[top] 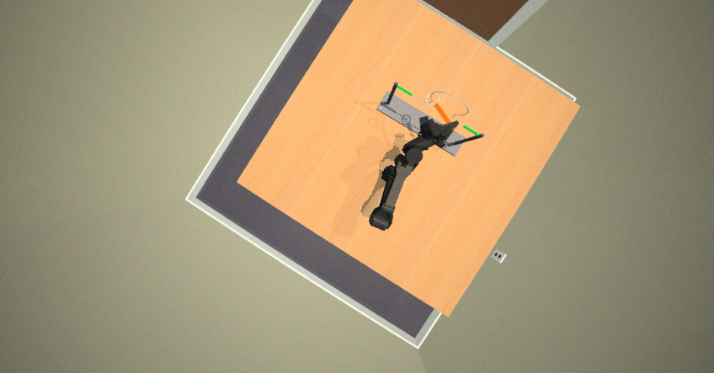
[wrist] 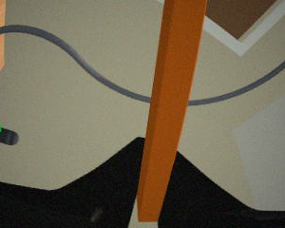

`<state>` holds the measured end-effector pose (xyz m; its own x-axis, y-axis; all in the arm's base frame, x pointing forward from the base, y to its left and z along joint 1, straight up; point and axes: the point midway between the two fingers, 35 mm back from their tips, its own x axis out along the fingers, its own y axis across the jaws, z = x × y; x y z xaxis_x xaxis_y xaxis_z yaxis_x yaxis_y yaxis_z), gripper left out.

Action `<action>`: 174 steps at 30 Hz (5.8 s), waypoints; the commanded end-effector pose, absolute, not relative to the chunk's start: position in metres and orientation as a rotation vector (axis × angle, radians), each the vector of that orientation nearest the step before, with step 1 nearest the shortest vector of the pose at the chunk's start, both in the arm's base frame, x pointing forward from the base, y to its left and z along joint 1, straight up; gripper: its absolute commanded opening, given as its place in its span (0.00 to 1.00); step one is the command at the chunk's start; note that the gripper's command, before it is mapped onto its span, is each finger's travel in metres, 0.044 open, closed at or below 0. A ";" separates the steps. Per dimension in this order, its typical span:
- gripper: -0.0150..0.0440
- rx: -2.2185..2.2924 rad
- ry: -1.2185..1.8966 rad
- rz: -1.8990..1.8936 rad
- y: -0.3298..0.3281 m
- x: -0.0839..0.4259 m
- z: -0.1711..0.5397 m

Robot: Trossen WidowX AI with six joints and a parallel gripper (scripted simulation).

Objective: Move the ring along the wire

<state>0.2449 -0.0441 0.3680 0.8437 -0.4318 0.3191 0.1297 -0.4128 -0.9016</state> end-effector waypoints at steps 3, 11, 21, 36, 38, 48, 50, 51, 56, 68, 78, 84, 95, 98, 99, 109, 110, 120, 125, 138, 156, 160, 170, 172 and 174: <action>0.00 -1.828 0.249 -0.602 -0.049 0.245 0.352; 0.00 -1.710 0.281 -0.571 -0.054 0.246 0.333; 0.00 -1.521 0.328 -0.519 -0.056 0.246 0.303; 0.00 -1.226 0.393 -0.437 -0.047 0.247 0.259; 0.00 -1.187 0.401 -0.426 -0.045 0.247 0.253; 0.00 -0.955 0.443 -0.360 -0.028 0.247 0.222; 0.00 -0.906 0.451 -0.346 -0.024 0.247 0.216; 0.00 -0.881 0.450 -0.337 -0.021 0.247 0.213; 0.00 -0.757 0.401 -0.277 -0.011 0.255 0.196; 0.00 -0.588 0.412 -0.230 0.009 0.256 0.179; 0.00 -0.371 0.435 -0.176 0.041 0.255 0.164; 0.00 -0.256 0.446 -0.148 0.059 0.255 0.159; 0.00 -0.098 0.458 -0.109 0.089 0.254 0.155; 0.00 -0.074 0.460 -0.103 0.095 0.254 0.155; 0.00 -0.068 0.460 -0.102 0.096 0.254 0.155; 0.00 -0.027 0.462 -0.092 0.112 0.253 0.155; 0.00 -0.025 0.462 -0.092 0.113 0.253 0.155; 0.00 -0.018 0.461 -0.091 0.124 0.253 0.155; 0.00 -0.017 0.460 -0.091 0.129 0.252 0.155; 0.00 -0.017 0.458 -0.092 0.142 0.252 0.155; 0.00 -0.017 0.457 -0.092 0.150 0.252 0.142; 0.00 -0.017 0.457 -0.092 0.150 0.252 0.140; 0.00 -0.017 0.457 -0.092 0.150 0.252 0.140; 0.00 -0.017 0.457 -0.092 0.150 0.252 0.140; 0.00 -0.017 0.457 -0.092 0.150 0.252 0.140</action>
<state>0.2523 0.1508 0.1412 0.8928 -0.0879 -0.4418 0.0790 0.9961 -0.0385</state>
